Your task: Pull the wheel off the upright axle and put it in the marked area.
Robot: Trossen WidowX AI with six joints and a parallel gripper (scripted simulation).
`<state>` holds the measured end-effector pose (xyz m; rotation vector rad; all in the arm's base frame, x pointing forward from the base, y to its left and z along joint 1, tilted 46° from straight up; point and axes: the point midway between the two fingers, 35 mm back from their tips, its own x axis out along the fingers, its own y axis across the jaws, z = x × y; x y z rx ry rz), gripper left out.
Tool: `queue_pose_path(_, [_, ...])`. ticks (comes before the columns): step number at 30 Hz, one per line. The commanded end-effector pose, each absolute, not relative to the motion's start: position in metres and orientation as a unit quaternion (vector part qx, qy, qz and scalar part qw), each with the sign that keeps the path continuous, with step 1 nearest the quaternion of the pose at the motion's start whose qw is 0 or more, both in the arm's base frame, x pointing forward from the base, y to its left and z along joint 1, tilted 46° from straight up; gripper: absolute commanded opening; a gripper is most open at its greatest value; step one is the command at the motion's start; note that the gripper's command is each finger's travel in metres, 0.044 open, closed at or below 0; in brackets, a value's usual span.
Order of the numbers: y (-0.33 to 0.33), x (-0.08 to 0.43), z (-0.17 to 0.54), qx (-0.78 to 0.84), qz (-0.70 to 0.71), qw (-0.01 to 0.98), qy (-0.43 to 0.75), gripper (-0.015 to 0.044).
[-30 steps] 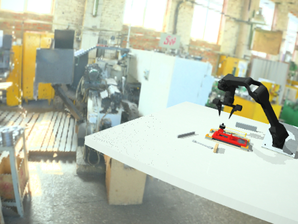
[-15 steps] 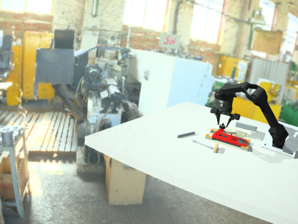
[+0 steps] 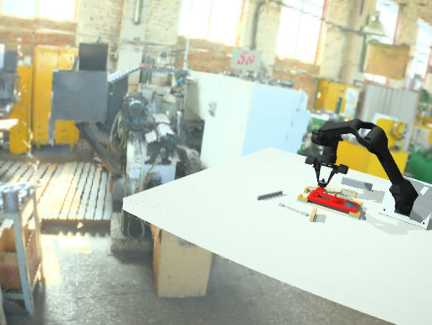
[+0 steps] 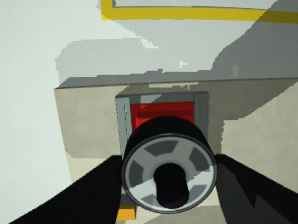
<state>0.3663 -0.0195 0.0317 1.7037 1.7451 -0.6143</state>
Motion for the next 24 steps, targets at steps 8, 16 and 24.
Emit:
queue_pose_path(8, [-0.0224,0.3668,0.0343,0.644,-0.231,0.310,0.660,0.0000])
queue_pose_path(16, [-0.0244,0.3668,0.0361,0.644,-0.232,0.310,0.660,0.0000])
queue_pose_path(24, [-0.0263,0.3668,0.0379,0.645,-0.232,0.309,0.660,0.0000])
